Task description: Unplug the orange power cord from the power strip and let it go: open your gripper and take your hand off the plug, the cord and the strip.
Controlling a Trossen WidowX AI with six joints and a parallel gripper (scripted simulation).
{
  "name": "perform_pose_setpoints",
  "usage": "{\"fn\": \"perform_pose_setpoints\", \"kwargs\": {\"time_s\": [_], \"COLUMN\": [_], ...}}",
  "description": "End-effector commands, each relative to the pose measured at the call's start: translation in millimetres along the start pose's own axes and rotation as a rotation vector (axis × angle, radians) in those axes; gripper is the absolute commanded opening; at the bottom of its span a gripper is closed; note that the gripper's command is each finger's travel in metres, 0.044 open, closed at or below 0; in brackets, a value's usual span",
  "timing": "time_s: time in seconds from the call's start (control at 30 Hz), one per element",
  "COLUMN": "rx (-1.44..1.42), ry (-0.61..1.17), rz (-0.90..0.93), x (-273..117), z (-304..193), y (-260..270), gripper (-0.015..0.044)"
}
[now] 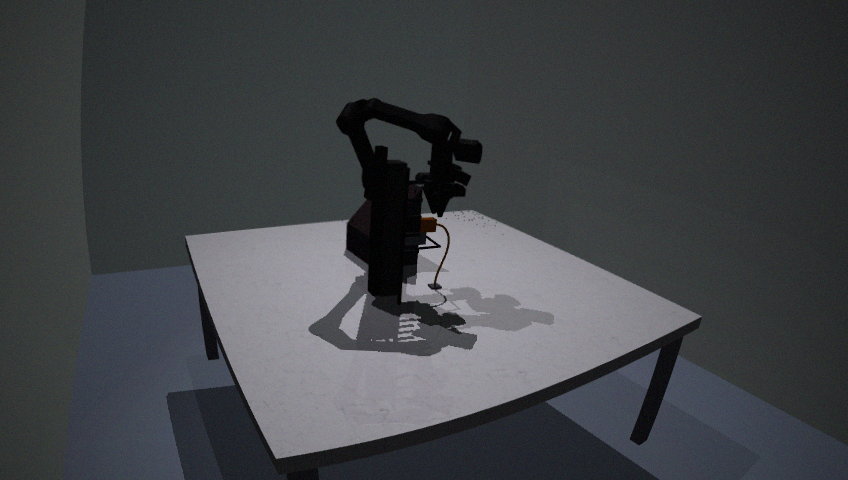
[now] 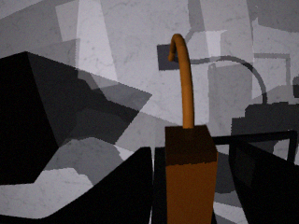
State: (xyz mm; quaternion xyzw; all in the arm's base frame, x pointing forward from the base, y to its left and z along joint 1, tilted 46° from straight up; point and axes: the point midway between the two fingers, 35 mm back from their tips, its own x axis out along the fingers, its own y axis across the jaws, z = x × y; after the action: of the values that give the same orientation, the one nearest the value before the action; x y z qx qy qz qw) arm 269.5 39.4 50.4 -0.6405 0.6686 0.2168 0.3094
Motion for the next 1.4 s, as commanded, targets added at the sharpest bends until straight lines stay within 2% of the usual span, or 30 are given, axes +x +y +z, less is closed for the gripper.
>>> {"fn": "perform_pose_setpoints", "kwargs": {"time_s": [0.0,0.4,0.9,1.0,1.37], "rx": [0.001,0.001,0.001,0.001,0.001], "ry": [-0.007,-0.006,-0.006,-0.005,-0.005], "rz": [-0.002,-0.002,-0.002,0.004,0.004], "x": [-2,-2,10,8,8], "z": [-4,-23,-23,-22,-21], "y": [0,0,0,0,0], "gripper": [0.0160,0.0160,0.0160,0.0081,0.0000]}}
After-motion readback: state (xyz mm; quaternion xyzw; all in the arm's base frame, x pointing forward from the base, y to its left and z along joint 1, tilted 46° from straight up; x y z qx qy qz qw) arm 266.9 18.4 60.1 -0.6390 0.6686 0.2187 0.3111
